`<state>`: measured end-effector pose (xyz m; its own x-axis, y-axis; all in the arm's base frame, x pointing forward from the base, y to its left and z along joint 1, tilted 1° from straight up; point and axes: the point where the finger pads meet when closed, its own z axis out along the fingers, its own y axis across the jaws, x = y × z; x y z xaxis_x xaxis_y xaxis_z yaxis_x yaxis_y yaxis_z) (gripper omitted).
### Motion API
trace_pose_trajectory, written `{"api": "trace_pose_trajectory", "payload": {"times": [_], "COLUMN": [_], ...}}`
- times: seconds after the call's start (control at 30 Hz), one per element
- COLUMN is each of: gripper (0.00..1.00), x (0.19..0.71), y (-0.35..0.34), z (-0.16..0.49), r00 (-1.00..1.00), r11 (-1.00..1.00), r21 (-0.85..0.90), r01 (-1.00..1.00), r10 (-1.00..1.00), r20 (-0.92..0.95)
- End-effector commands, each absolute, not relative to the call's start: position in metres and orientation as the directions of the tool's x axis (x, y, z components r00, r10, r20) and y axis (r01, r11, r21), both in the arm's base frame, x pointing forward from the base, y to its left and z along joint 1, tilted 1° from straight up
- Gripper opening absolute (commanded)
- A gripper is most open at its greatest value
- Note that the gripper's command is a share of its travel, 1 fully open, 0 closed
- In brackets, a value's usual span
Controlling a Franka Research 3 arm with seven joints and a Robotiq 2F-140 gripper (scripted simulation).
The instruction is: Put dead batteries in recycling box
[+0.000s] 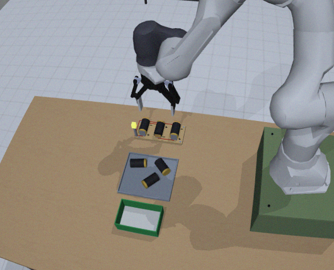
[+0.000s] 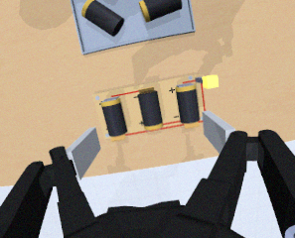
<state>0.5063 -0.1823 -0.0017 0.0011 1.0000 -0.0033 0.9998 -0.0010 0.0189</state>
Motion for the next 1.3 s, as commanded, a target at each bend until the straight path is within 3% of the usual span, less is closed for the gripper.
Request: {"api": "trace_pose_trajectory", "payload": {"times": [0.0, 0.87, 1.07, 1.27], "gripper": [0.29, 0.29, 0.29, 0.29], "x": [0.507, 0.507, 0.508, 0.508], "y": [-0.183, -0.183, -0.183, -0.183], "z": [-0.001, -0.002, -0.059, -0.064], "r00": [-0.008, -0.034, -0.034, -0.034], "r11": [0.008, 0.034, 0.034, 0.034], "r21": [0.018, 0.018, 0.018, 0.018], "r01": [1.0, 0.999, 0.999, 0.999], "r10": [1.0, 0.999, 0.999, 0.999], "r20": [-0.005, -0.005, -0.005, -0.005]}}
